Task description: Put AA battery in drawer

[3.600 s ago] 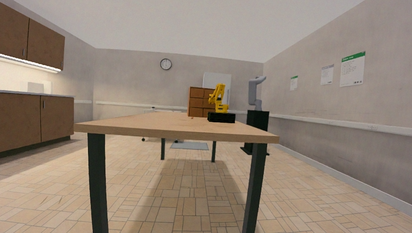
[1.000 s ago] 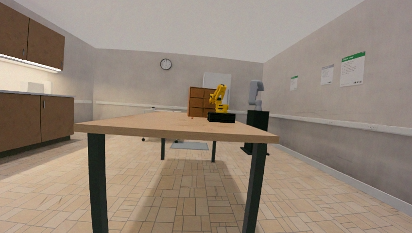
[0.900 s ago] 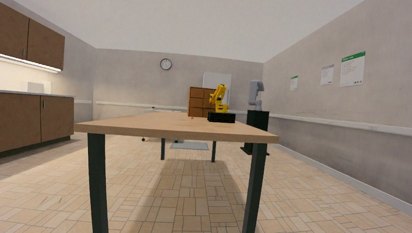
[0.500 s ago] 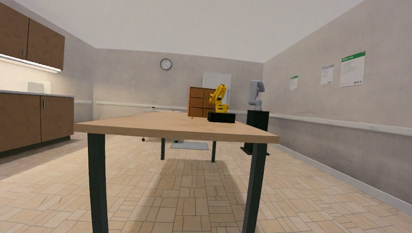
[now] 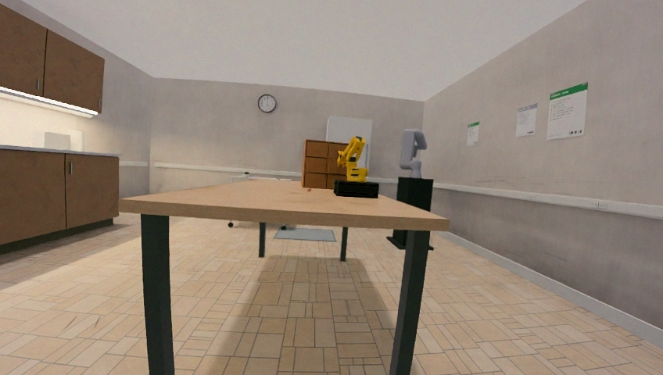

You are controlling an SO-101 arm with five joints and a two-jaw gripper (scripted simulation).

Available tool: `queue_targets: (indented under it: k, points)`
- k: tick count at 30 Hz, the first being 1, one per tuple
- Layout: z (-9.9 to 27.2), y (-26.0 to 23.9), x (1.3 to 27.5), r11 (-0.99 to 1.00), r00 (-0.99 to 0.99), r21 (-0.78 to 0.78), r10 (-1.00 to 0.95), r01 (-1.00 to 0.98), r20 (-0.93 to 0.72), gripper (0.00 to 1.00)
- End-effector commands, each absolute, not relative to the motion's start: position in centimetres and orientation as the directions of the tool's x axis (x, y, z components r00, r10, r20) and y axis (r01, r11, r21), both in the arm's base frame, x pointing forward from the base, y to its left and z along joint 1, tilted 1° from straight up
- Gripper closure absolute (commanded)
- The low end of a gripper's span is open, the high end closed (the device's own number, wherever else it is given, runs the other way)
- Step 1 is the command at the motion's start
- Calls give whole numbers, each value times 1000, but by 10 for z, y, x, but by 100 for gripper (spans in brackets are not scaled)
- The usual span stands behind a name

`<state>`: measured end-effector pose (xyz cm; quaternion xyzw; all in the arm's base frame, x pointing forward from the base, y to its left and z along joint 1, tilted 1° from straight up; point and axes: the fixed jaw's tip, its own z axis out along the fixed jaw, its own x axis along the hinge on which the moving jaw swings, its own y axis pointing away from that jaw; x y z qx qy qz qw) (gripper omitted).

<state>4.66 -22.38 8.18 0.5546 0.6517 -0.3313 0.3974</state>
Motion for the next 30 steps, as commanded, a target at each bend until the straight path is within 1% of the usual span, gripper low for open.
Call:
queue_targets:
  k: [1,30]
  points:
    - [84,-220,50,185,-78,7,448,983,-890,100]
    - [84,-213,49,188,-80,7,448,982,-890,100]
